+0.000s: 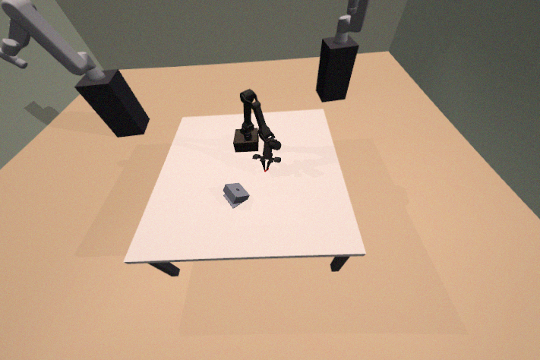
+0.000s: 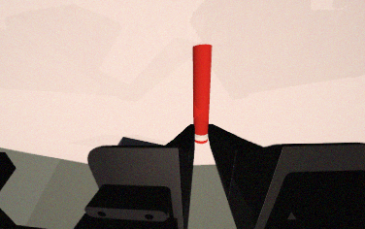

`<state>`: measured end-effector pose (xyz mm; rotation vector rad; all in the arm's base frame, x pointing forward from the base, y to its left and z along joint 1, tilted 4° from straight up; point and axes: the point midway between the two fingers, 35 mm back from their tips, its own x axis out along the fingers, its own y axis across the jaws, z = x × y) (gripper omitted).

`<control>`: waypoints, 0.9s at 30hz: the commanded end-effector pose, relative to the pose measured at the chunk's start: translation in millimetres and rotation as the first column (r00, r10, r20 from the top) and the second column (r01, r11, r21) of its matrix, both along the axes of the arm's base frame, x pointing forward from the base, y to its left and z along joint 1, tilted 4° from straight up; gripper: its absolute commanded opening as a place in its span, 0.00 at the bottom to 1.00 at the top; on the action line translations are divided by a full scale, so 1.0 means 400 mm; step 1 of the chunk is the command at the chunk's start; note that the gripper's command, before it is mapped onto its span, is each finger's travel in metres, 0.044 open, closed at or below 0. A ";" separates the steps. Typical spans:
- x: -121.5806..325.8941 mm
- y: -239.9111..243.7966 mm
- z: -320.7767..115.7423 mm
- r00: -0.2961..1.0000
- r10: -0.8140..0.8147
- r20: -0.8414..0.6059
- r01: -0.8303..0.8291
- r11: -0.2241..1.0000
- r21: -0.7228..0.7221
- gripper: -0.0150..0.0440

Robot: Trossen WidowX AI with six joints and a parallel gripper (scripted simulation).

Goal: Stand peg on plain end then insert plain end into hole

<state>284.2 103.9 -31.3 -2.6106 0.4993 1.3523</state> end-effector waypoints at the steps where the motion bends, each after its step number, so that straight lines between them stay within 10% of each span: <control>1: -0.006 0.002 0.009 0.999 -0.003 0.043 0.004 1.000 -0.010 0.34; 27: -0.047 0.019 0.020 0.969 0.011 0.247 0.012 0.996 -0.091 0.34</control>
